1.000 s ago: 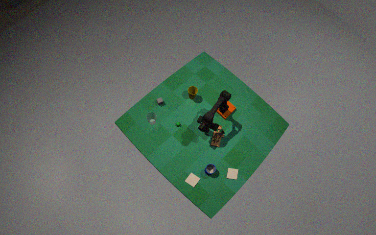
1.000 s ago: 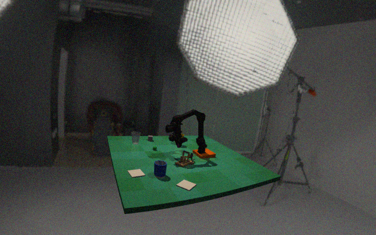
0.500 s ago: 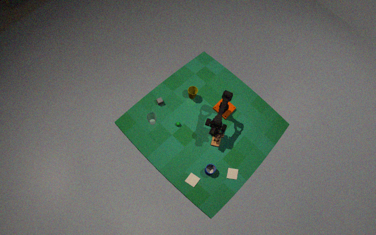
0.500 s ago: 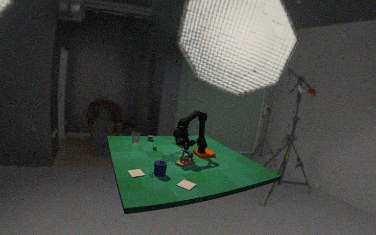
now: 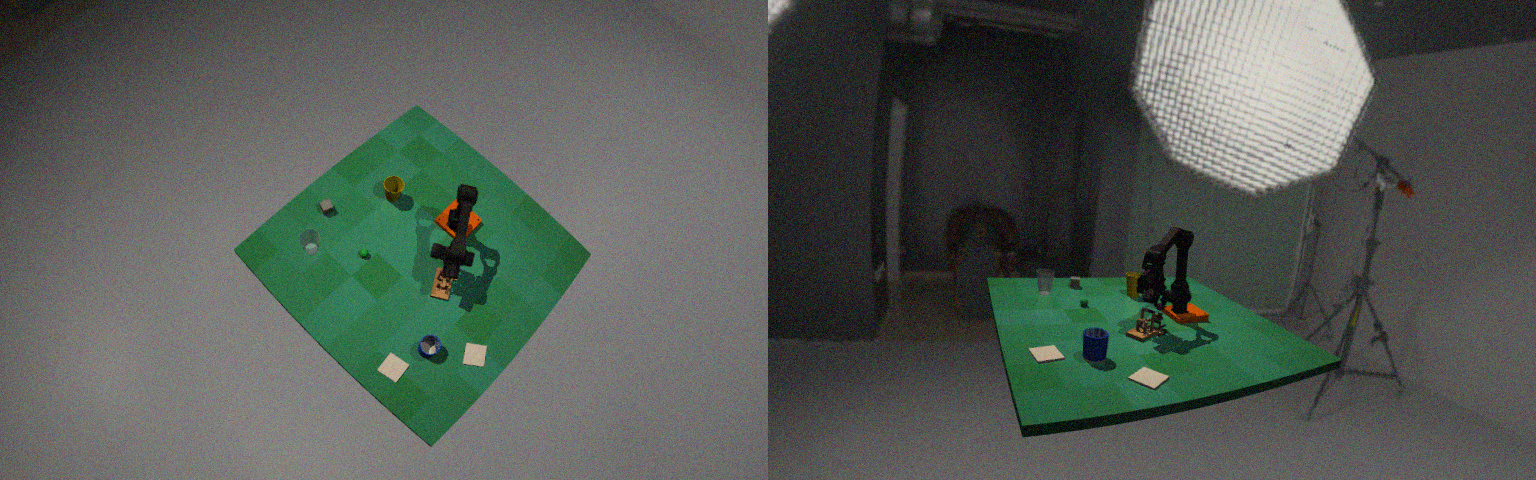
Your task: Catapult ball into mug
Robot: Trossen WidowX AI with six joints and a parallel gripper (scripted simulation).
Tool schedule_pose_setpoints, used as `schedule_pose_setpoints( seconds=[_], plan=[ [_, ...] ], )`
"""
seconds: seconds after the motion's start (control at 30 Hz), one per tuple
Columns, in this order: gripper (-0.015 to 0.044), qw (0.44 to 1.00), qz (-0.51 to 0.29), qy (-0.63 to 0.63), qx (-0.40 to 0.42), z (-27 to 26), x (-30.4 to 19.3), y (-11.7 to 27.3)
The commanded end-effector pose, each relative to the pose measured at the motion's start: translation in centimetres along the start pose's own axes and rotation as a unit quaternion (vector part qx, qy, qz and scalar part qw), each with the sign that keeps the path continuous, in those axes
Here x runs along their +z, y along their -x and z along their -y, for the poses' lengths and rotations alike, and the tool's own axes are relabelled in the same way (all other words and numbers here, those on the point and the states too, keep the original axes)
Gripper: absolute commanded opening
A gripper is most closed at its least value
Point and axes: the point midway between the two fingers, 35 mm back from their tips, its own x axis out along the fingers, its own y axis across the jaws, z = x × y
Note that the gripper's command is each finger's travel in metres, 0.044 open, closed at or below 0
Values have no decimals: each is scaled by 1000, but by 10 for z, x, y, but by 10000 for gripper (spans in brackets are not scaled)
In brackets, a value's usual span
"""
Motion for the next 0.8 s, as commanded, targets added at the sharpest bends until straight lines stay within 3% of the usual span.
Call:
schedule_pose_setpoints(
  seconds=[0.0, 0.73, 0.77],
  plan=[
    [0, 1000, 2, -1, -3, 0, 1, -6],
    [0, 1000, 5, -1, -1, 0, 8, -20],
    [26, 1000, 5, -1, -1, 0, 8, -20]
  ],
)
